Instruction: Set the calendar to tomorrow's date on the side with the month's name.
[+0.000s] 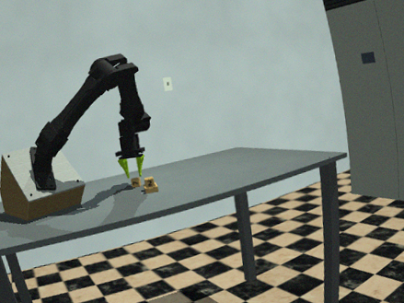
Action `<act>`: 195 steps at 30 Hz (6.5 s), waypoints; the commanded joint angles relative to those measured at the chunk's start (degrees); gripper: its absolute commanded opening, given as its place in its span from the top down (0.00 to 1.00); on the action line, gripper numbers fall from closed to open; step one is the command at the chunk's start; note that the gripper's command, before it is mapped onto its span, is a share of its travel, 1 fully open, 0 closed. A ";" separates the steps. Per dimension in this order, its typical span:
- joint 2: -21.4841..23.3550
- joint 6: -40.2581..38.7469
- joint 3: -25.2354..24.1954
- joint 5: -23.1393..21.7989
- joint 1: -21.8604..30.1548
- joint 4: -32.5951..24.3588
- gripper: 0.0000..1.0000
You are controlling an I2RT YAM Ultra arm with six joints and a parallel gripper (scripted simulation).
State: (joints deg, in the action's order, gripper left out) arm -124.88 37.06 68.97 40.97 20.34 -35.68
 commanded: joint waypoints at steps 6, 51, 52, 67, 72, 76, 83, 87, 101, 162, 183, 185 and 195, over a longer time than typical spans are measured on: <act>0.50 -0.35 1.69 -0.27 1.34 -0.26 0.55; 0.50 -0.35 1.69 -0.27 1.34 -0.26 0.55; 0.50 -0.35 1.69 -0.27 1.34 -0.26 0.55; 0.23 -0.14 2.26 -0.26 1.29 -0.62 0.55; 0.09 -0.12 2.32 -0.26 1.28 -0.67 0.55; 0.09 -0.12 2.32 -0.26 1.29 -0.66 0.55; 0.09 -0.12 2.32 -0.26 1.29 -0.66 0.55; 0.09 -0.12 2.32 -0.26 1.29 -0.66 0.55; 0.09 -0.12 2.32 -0.26 1.29 -0.66 0.55; -2.57 4.12 0.76 -0.28 -1.68 7.07 0.55; -2.57 4.13 0.76 -0.28 -1.69 7.07 0.74; -2.57 4.13 0.76 -0.28 -1.69 7.07 0.74; -2.57 4.13 0.76 -0.28 -1.69 7.07 0.74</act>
State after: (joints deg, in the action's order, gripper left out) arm -127.85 40.69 68.23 40.97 17.72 -29.30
